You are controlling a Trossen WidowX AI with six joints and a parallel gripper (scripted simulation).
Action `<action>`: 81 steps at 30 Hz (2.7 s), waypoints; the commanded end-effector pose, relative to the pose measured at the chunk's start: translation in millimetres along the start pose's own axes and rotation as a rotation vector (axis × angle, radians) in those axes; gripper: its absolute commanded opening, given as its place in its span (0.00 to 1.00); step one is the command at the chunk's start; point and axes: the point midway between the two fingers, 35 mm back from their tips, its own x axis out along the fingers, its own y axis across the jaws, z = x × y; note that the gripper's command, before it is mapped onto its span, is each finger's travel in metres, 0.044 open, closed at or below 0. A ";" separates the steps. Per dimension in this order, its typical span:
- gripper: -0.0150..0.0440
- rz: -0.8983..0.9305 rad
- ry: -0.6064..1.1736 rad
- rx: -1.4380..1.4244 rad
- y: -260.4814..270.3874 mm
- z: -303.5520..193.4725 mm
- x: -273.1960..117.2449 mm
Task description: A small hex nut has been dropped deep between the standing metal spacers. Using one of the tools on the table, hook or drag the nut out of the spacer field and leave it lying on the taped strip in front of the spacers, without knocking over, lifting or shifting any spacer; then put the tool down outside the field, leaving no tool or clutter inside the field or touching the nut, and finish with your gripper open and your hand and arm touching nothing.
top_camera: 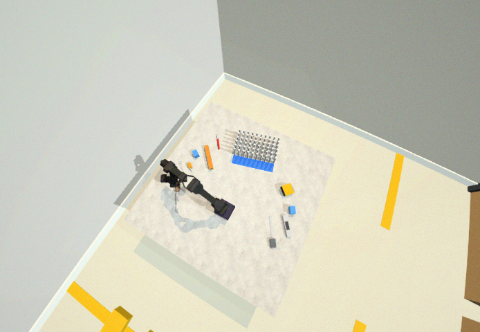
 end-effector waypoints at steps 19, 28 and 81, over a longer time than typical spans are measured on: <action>0.73 0.005 -0.009 0.002 12.9 -8.3 37.5; 0.73 0.005 -0.010 0.002 17.5 -11.2 50.6; 0.25 0.006 -0.007 0.001 -30.5 31.5 -106.6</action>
